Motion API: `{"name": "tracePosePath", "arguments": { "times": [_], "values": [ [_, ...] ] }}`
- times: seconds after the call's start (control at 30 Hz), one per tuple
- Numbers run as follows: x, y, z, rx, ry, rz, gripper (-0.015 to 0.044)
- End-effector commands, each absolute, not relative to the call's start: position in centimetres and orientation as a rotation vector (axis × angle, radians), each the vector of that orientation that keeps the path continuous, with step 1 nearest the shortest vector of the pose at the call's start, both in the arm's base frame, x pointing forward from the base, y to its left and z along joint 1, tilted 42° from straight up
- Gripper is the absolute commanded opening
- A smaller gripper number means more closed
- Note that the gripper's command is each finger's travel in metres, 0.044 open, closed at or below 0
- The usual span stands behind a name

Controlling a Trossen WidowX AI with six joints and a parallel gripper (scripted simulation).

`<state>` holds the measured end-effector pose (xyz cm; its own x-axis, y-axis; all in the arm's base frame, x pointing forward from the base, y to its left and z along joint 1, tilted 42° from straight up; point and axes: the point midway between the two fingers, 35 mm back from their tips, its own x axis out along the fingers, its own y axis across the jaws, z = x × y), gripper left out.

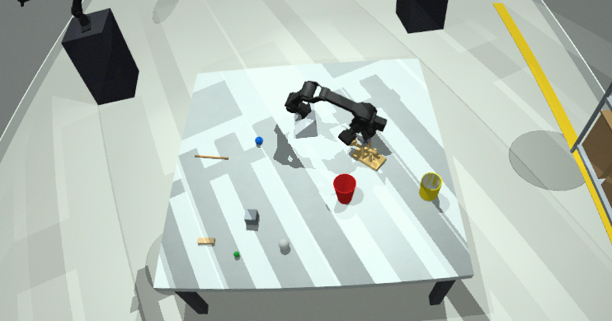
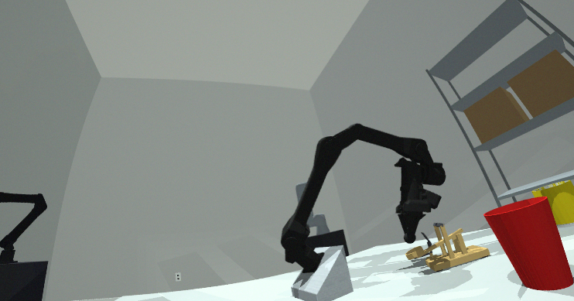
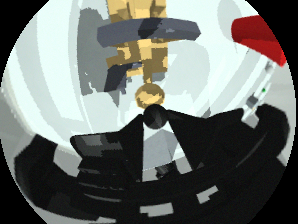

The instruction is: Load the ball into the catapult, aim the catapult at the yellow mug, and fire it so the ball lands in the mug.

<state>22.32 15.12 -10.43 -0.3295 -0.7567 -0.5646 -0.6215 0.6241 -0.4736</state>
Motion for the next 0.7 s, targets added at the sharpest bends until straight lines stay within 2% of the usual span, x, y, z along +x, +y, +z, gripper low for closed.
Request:
{"name": "tracePosePath", "arguments": {
  "times": [0.0,0.6,0.67],
  "values": [
    [22.1,14.7,-10.8,-1.087,2.064,-0.222,0.0],
    [22.1,14.2,-11.6,-1.078,2.061,-0.222,0.0],
    [22.1,14.2,-11.6,-1.078,2.061,-0.222,0.0053]
  ]
}}
